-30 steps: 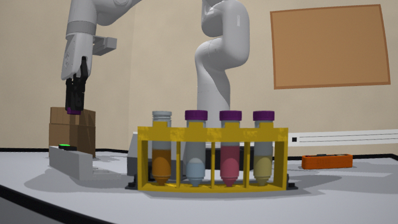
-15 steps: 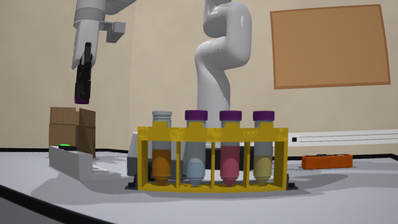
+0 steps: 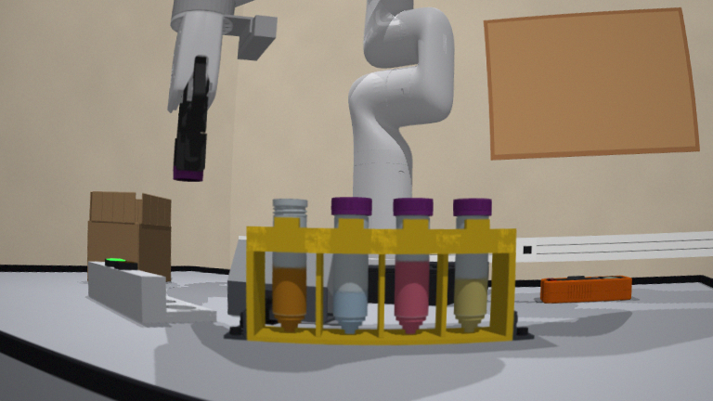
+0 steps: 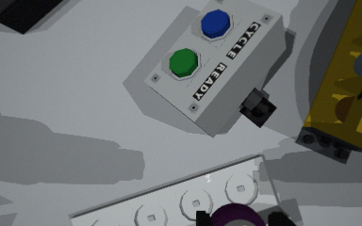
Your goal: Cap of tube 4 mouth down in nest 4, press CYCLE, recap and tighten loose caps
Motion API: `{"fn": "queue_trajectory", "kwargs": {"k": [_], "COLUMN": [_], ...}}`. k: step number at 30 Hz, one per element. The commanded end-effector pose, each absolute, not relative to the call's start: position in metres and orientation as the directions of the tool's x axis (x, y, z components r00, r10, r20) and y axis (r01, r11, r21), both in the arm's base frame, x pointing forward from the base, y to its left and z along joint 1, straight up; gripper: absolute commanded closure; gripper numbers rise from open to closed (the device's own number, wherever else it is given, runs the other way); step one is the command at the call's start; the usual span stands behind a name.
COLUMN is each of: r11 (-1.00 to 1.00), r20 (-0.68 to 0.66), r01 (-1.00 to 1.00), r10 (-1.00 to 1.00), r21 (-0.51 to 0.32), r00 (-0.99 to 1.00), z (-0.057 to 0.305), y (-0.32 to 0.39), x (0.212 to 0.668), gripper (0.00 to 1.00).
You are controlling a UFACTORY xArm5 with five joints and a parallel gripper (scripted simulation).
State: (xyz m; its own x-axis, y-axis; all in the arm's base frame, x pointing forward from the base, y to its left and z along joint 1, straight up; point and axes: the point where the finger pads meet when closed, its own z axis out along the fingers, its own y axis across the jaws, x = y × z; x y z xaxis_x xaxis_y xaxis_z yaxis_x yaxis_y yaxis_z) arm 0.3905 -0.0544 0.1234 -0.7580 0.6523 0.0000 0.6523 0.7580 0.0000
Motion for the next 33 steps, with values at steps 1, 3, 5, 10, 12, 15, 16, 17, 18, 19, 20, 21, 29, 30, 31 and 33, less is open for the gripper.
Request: {"fn": "queue_trajectory", "kwargs": {"k": [1,3,5,10,12,15,16,17,18,19,20,21,29,30,31,33], "r11": [0.756,0.756,0.756,0.756,0.756,0.756,0.756,0.756,0.756,0.756,0.756,0.756,0.756,0.756,0.756,0.756], "r20": [-0.001,-0.001,-0.001,-0.001,-0.001,0.0,0.0,0.0,0.0,0.0,0.0,0.0,0.0,0.0,0.0,0.0], "r01": [0.654,0.654,0.654,0.654,0.654,0.654,0.654,0.654,0.654,0.654,0.654,0.654,0.654,0.654,0.654,0.654], "r10": [0.654,0.654,0.654,0.654,0.654,0.654,0.654,0.654,0.654,0.654,0.654,0.654,0.654,0.654,0.654,0.654], "r21": [0.006,0.006,0.006,0.006,0.006,0.007,0.007,0.007,0.007,0.007,0.007,0.007,0.007,0.007,0.007,0.007], "r00": [-0.756,-0.756,-0.756,-0.756,-0.756,-0.756,-0.756,-0.756,-0.756,-0.756,-0.756,-0.756,-0.756,-0.756,-0.756,-0.756], "z": [0.125,0.125,0.125,0.125,0.125,0.125,0.125,0.125,0.125,0.125,0.125,0.125,0.125,0.125,0.122,0.116], "y": [-0.02,-0.007,0.007,0.028,0.045,0.068,0.075,0.082,0.089,0.096,0.103,0.104,0.104,0.104,0.104,0.104], "x": [0.4,0.403,0.406,0.411,0.414,0.419,0.421,0.422,0.424,0.425,0.427,0.427,0.427,0.427,0.427,0.427], "gripper": [1.0,1.0,1.0,1.0,1.0,1.0,1.0,1.0,1.0,1.0,1.0,1.0,1.0,1.0,1.0,1.0]}}
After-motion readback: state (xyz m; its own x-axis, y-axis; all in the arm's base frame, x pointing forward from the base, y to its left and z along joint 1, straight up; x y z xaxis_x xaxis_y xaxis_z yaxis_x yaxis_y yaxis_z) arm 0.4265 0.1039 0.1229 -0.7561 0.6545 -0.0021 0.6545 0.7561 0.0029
